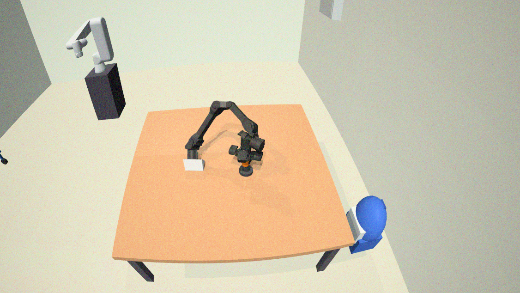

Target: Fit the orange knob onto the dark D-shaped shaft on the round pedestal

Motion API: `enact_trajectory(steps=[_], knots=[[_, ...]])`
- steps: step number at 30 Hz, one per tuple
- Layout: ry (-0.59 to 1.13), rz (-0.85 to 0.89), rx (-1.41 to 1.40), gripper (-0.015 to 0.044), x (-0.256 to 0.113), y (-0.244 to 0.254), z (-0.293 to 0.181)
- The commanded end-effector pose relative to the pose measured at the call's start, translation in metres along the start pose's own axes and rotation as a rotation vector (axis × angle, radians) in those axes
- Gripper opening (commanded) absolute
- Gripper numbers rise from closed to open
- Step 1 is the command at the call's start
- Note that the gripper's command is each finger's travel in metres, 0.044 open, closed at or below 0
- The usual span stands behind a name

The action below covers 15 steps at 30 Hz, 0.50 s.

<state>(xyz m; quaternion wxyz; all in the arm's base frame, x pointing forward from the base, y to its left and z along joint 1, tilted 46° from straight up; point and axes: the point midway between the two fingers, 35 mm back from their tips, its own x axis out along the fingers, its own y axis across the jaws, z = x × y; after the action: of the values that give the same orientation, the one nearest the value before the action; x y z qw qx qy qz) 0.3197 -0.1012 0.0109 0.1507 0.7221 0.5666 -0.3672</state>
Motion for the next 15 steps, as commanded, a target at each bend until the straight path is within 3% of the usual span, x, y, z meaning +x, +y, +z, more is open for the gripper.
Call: enact_trajectory(steps=[1,15], knots=[[-0.004,0.004,0.014,0.0,-0.0008,-0.0008,-0.0001],[-0.004,0.004,0.014,0.0,-0.0008,0.0033,0.0]])
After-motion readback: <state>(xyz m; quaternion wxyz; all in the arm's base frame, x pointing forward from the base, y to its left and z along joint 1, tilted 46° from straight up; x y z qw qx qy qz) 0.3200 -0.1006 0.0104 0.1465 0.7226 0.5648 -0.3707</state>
